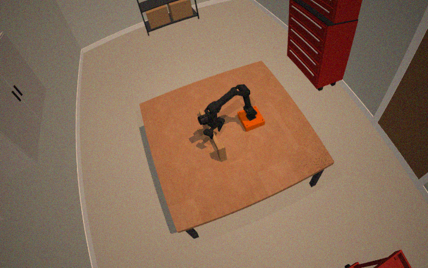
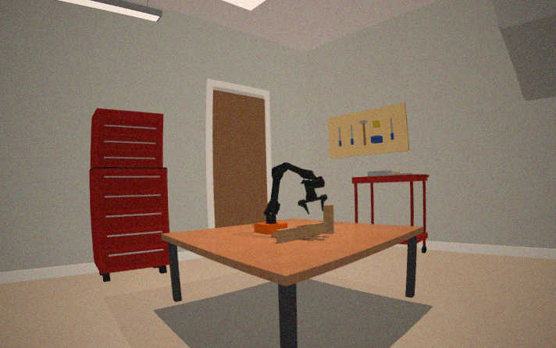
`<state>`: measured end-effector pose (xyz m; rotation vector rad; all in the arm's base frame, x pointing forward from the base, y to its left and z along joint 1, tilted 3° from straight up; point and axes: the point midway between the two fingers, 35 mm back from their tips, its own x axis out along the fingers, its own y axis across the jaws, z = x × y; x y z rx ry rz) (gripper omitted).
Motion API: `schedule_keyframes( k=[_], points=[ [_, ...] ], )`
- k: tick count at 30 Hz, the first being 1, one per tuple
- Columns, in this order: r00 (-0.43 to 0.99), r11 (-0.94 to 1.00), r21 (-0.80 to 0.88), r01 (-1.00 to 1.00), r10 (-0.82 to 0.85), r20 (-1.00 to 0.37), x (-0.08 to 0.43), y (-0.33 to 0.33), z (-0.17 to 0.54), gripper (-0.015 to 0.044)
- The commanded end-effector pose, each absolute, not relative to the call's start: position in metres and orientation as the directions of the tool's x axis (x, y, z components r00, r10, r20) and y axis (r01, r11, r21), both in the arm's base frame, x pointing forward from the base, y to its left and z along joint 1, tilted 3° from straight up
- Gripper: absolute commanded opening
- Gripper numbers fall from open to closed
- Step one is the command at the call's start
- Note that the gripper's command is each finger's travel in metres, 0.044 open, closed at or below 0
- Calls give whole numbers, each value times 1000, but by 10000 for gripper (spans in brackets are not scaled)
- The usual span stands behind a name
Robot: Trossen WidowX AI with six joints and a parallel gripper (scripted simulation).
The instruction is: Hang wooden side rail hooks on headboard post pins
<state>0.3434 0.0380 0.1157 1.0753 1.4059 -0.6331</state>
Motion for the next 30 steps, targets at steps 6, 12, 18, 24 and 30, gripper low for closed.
schedule_keyframes(
  k=[6, 12, 18, 24, 30],
  points=[
    [-1, -116, -7, 993, 49, -999, 351, 30, 115, 440],
    [-1, -116, -7, 993, 49, -999, 351, 30, 115, 440],
    [-1, -116, -7, 993, 49, -999, 351, 30, 115, 440],
    [-1, -116, -7, 993, 49, -999, 351, 31, 80, 440],
    [-1, -116, -7, 993, 49, -999, 351, 31, 79, 440]
  ],
)
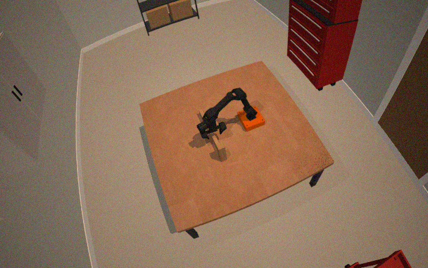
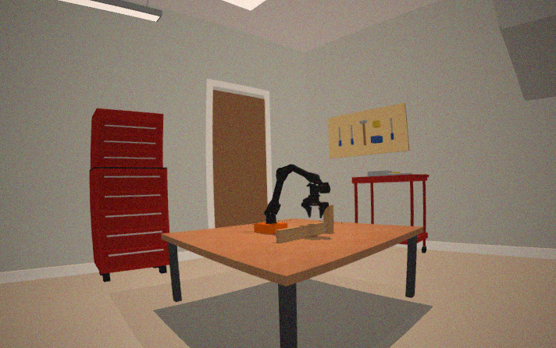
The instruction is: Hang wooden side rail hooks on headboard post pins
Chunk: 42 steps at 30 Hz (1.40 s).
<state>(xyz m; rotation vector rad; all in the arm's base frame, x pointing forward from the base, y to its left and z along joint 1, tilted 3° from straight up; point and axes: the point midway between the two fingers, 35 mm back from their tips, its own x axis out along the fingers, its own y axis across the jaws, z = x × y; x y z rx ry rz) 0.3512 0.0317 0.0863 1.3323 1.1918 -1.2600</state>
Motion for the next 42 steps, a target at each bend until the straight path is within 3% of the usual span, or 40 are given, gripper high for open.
schedule_keyframes(
  k=[1, 42],
  points=[
    [-1, -116, -7, 993, 49, -999, 351, 32, 75, 440],
    [-1, -117, -7, 993, 50, -999, 351, 35, 15, 440]
  ],
)
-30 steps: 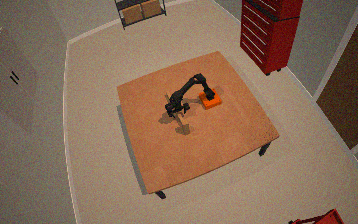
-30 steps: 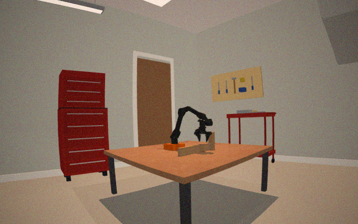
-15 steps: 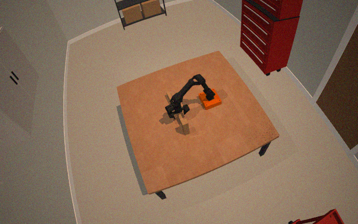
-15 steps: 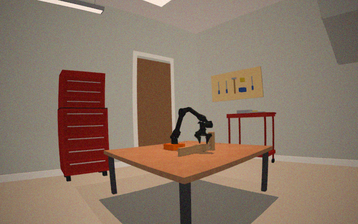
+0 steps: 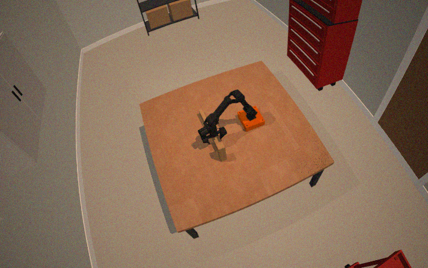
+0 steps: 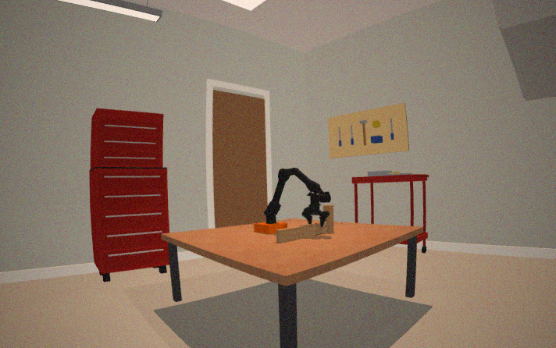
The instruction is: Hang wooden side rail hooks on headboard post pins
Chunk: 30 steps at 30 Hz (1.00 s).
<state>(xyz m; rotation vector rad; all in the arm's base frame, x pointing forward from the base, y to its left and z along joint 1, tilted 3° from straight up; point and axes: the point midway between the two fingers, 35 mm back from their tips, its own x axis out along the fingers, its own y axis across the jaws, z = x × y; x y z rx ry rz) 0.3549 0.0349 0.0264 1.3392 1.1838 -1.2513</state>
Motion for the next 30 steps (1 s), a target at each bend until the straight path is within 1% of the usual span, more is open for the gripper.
schedule_keyframes(
  k=[1, 11, 22, 30],
  points=[
    [-1, -117, -7, 993, 50, -999, 351, 35, 13, 440],
    [-1, -116, -7, 993, 50, -999, 350, 35, -2, 440],
    [-1, -116, -7, 993, 50, -999, 350, 35, -2, 440],
    [-1, -116, -7, 993, 50, -999, 350, 35, -2, 230]
  ],
)
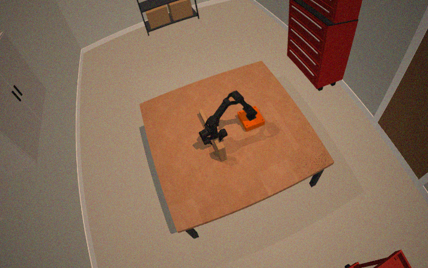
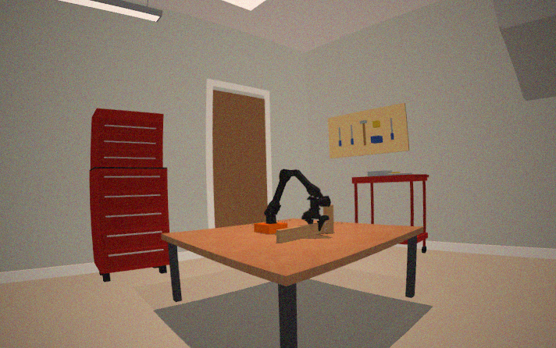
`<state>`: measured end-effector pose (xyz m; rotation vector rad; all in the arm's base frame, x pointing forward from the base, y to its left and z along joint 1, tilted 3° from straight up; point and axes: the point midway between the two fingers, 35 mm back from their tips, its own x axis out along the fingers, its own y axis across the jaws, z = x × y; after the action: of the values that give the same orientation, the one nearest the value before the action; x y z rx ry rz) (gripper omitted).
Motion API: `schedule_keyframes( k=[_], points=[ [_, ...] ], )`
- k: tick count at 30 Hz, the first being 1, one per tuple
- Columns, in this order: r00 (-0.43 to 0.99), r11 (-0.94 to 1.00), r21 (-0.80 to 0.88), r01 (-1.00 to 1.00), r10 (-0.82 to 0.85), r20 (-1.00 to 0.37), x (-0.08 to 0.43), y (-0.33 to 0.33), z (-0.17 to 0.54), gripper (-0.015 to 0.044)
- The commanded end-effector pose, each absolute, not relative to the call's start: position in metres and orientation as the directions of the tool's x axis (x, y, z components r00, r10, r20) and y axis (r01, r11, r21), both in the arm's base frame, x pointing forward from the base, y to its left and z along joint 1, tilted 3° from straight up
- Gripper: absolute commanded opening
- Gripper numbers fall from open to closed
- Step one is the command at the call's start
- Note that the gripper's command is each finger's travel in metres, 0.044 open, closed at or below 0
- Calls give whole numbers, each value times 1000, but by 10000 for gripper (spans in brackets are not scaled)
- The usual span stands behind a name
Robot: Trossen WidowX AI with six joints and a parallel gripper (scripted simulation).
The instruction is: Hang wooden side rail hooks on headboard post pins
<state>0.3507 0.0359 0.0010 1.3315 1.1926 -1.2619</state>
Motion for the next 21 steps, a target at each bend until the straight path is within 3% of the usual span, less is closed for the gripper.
schedule_keyframes(
  k=[1, 5, 10, 13, 21],
  points=[
    [-1, -116, -7, 993, 50, -999, 350, 35, -2, 204],
    [-1, -116, -7, 993, 50, -999, 350, 35, -2, 99],
    [-1, -116, -7, 993, 50, -999, 350, 35, -2, 65],
    [-1, -116, -7, 993, 50, -999, 350, 35, -2, 0],
    [-1, -116, -7, 993, 50, -999, 350, 35, 0, 0]
  ],
)
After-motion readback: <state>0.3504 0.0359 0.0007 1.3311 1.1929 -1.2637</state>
